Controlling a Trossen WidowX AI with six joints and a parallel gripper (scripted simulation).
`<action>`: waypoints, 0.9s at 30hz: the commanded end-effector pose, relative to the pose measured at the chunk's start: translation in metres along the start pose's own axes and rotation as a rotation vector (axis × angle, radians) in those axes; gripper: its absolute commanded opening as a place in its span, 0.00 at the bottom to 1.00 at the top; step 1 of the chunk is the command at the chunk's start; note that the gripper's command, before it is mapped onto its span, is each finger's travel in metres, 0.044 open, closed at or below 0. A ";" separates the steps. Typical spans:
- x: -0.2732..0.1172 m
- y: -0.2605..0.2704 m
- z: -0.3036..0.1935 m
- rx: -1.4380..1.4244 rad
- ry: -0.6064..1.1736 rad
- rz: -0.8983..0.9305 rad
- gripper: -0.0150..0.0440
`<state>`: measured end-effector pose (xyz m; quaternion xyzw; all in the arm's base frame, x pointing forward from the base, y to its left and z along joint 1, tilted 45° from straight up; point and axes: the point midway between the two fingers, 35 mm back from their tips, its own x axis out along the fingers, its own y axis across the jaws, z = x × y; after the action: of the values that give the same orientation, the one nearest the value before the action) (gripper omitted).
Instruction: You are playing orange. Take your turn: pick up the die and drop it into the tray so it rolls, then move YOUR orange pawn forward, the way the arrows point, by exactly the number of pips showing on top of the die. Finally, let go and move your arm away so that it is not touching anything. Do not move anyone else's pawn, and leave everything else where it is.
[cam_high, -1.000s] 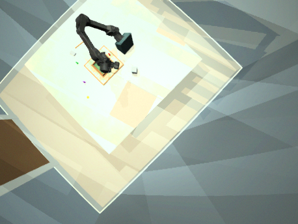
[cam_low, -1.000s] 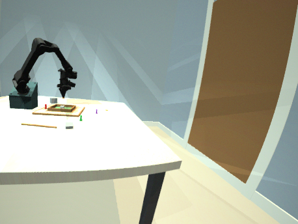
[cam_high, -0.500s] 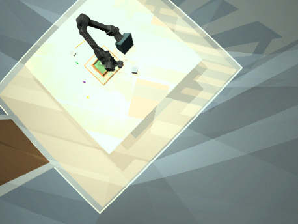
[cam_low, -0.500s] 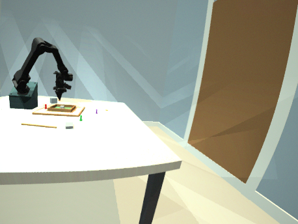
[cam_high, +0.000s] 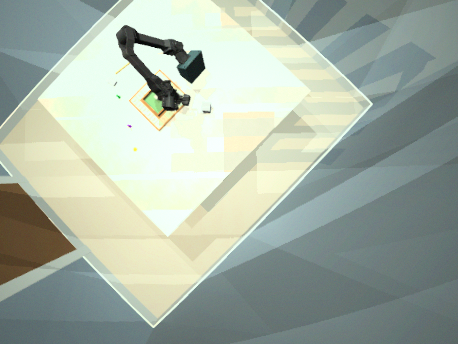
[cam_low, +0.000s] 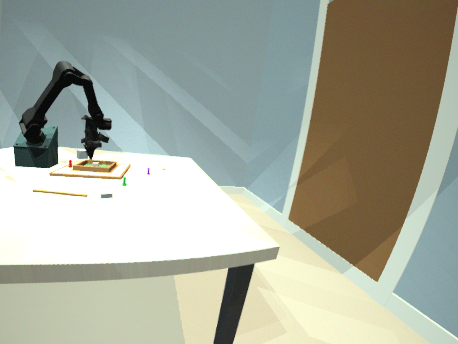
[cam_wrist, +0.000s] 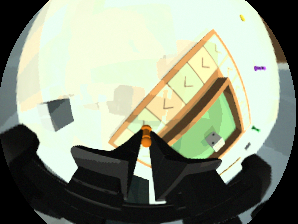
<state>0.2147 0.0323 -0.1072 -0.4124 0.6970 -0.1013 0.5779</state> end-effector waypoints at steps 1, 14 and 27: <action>0.007 0.000 -0.001 -0.008 0.003 -0.004 0.25; 0.009 0.000 0.000 0.000 0.001 0.000 0.61; -0.048 -0.001 0.000 0.000 0.002 -0.001 1.00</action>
<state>0.2144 0.0577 -0.0801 -0.4171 0.6979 -0.0990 0.5737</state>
